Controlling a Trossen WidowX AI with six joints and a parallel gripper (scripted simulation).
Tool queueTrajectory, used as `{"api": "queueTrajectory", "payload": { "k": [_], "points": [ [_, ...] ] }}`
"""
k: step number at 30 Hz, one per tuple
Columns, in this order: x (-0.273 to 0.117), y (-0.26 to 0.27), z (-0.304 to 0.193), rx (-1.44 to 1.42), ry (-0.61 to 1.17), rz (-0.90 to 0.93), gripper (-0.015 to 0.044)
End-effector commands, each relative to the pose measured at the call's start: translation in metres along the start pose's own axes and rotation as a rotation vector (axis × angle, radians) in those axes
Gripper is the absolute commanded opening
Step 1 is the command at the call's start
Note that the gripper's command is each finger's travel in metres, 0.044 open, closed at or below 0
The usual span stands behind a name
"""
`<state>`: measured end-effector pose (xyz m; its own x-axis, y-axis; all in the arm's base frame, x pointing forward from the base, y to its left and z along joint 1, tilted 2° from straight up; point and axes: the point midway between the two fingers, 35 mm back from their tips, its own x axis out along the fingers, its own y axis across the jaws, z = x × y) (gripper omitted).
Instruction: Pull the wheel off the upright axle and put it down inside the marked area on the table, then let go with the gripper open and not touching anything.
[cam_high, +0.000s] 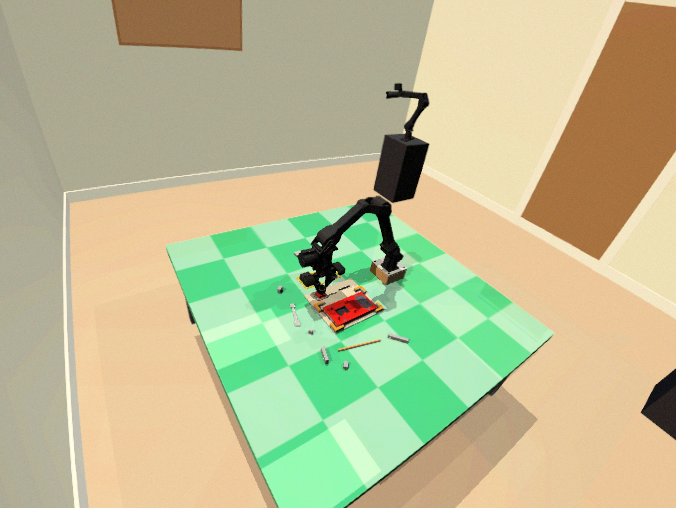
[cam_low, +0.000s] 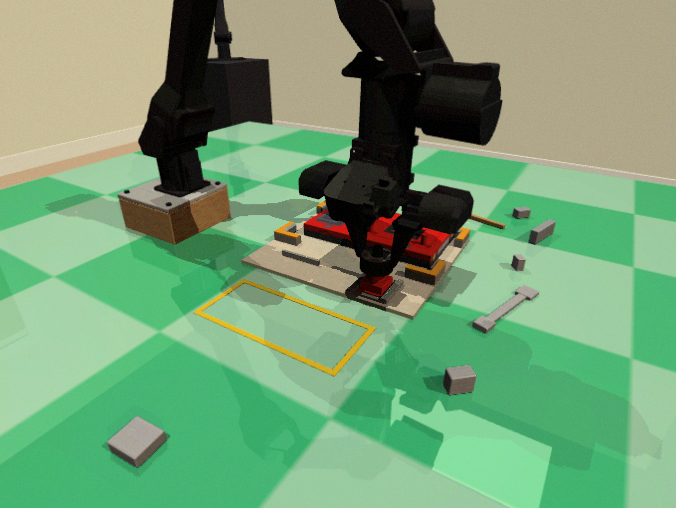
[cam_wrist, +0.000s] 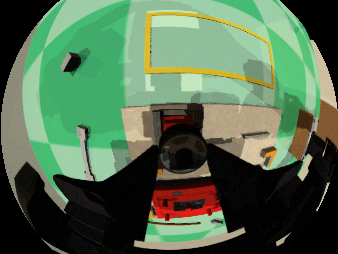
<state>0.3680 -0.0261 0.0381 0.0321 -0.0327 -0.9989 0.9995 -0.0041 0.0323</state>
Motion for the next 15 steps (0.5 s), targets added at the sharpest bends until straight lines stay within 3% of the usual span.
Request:
{"api": "queueTrajectory", "payload": {
  "k": [1, 15],
  "points": [
    [-0.0141, -0.0012, -0.0002, -0.002, 0.002, 0.007, 0.0000],
    [-0.0187, -0.0014, -0.0002, -0.003, 0.003, 0.008, 0.0000]
  ]
}}
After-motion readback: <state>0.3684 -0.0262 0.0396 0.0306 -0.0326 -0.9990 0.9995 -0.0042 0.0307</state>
